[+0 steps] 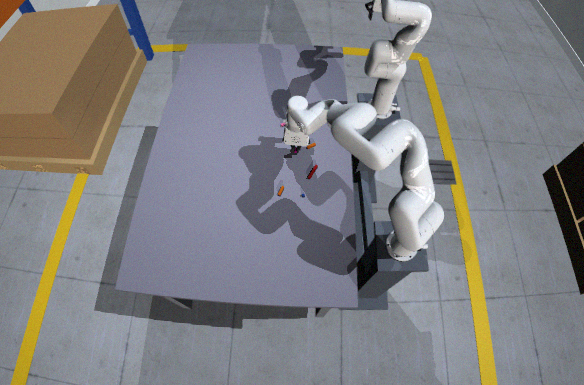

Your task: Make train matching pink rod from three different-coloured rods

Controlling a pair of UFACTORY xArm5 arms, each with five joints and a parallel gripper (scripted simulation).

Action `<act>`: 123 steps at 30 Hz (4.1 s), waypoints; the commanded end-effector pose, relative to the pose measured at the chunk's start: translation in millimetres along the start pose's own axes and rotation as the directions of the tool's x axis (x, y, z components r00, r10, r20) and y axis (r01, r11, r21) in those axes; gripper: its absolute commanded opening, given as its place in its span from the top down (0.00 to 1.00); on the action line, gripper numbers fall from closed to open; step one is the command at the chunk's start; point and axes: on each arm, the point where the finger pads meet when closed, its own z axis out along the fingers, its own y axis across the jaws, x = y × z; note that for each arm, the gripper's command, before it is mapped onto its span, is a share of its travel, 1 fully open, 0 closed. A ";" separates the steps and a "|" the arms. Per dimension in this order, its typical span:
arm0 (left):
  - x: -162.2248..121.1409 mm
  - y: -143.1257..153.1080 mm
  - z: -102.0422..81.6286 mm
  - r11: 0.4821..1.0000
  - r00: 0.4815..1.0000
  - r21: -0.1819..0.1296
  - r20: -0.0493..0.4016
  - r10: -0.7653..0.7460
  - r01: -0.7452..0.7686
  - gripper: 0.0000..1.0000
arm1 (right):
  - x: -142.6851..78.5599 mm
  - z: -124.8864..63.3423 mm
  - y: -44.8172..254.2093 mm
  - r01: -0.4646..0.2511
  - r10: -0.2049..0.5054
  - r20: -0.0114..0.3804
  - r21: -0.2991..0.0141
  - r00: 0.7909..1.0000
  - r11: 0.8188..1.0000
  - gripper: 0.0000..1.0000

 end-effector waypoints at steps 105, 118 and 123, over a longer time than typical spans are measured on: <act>1.1 -1.3 -85.7 1.000 1.000 0.005 -0.004 0.000 0.000 0.74 | 1.1 -1.8 0.0 0.000 0.000 -0.005 0.000 1.000 1.000 0.00; 1.1 -1.3 -85.7 1.000 1.000 0.005 -0.004 0.000 0.000 0.00 | 1.1 -1.8 0.0 0.000 0.000 -0.005 0.000 1.000 1.000 0.00; 1.1 -1.3 -85.7 1.000 1.000 0.005 -0.004 0.000 0.000 0.00 | 1.1 -1.8 0.0 0.000 0.000 -0.005 0.000 1.000 1.000 0.00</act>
